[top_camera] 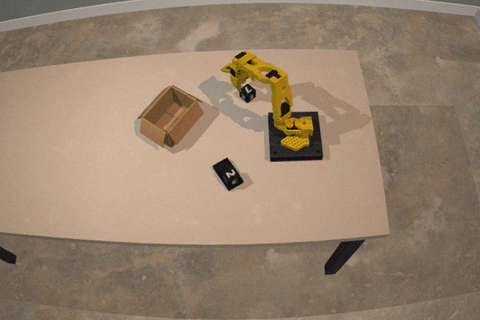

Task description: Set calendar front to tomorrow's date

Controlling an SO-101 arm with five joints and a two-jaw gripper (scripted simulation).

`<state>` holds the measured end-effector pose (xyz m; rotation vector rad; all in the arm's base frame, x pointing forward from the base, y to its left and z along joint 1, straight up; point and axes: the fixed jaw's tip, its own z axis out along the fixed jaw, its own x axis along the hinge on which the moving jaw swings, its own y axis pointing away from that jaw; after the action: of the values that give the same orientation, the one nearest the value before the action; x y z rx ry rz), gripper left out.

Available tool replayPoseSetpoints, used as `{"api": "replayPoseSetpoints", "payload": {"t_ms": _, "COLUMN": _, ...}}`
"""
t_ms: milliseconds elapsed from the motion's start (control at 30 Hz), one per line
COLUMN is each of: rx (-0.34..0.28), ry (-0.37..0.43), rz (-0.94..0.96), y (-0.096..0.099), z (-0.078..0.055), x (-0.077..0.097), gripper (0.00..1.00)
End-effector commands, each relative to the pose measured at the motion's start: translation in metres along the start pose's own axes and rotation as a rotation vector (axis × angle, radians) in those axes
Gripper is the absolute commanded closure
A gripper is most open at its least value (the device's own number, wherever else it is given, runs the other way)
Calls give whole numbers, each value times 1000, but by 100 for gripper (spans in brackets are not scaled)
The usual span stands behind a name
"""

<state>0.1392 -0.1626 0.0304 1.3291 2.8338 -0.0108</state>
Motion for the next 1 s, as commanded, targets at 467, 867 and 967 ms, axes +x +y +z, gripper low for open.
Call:
{"api": "replayPoseSetpoints", "payload": {"t_ms": 467, "rx": -1, "ry": 12, "rz": -1, "y": 2, "z": 27, "x": 1, "gripper": 65}}
{"api": "replayPoseSetpoints", "payload": {"t_ms": 867, "rx": -1, "ry": 12, "rz": -1, "y": 2, "z": 37, "x": 2, "gripper": 65}}
{"api": "replayPoseSetpoints", "payload": {"t_ms": 967, "rx": -1, "ry": 12, "rz": -1, "y": 2, "z": 39, "x": 2, "gripper": 65}}
